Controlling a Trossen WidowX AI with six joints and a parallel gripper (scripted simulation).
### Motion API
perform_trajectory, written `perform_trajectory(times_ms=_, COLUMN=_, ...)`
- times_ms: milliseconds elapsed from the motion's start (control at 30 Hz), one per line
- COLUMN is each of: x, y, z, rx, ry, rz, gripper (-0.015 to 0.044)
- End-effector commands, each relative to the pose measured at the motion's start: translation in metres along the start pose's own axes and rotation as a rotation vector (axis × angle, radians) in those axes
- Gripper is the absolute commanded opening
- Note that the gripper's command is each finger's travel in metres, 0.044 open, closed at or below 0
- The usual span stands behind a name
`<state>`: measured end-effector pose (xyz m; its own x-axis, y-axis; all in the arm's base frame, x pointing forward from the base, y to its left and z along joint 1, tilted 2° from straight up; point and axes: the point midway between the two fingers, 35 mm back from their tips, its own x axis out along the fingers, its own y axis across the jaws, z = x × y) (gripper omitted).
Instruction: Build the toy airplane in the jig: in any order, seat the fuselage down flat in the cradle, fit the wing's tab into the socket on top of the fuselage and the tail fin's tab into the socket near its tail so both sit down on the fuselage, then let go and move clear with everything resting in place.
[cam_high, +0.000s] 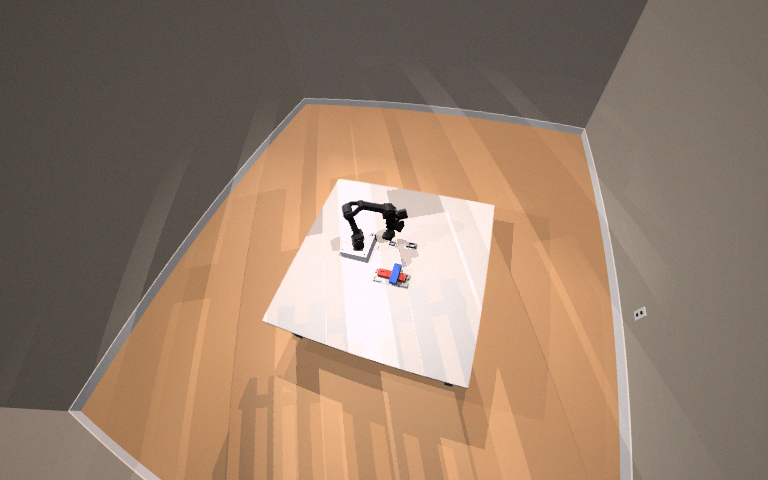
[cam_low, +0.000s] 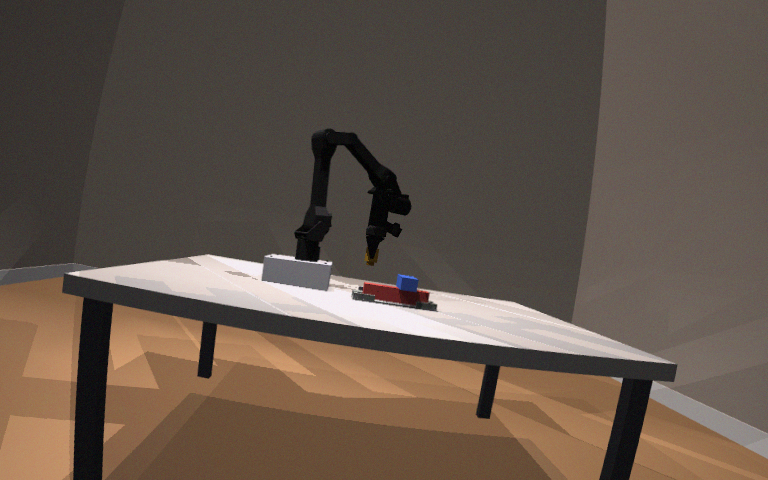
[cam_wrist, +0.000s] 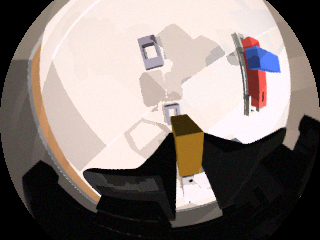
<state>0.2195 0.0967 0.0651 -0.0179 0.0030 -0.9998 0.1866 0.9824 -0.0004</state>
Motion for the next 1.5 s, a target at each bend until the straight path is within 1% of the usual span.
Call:
perform_trajectory(times_ms=0, x=-0.017, y=0.0, z=-0.001, rx=-0.007, ry=-0.007, rz=0.008, gripper=0.0)
perform_trajectory(times_ms=267, x=-0.043, y=-0.003, z=-0.006, rx=-0.011, ry=-0.007, rz=0.01, gripper=0.0)
perform_trajectory(times_ms=367, x=-0.047, y=-0.004, z=-0.007, rx=-0.012, ry=-0.007, rz=0.01, gripper=0.0)
perform_trajectory(times_ms=533, x=-0.047, y=-0.007, z=-0.004, rx=-0.013, ry=-0.007, rz=0.01, gripper=0.0)
perform_trajectory(times_ms=1467, x=-0.03, y=-0.085, z=0.034, rx=-0.031, ry=-0.016, rz=0.003, gripper=0.0)
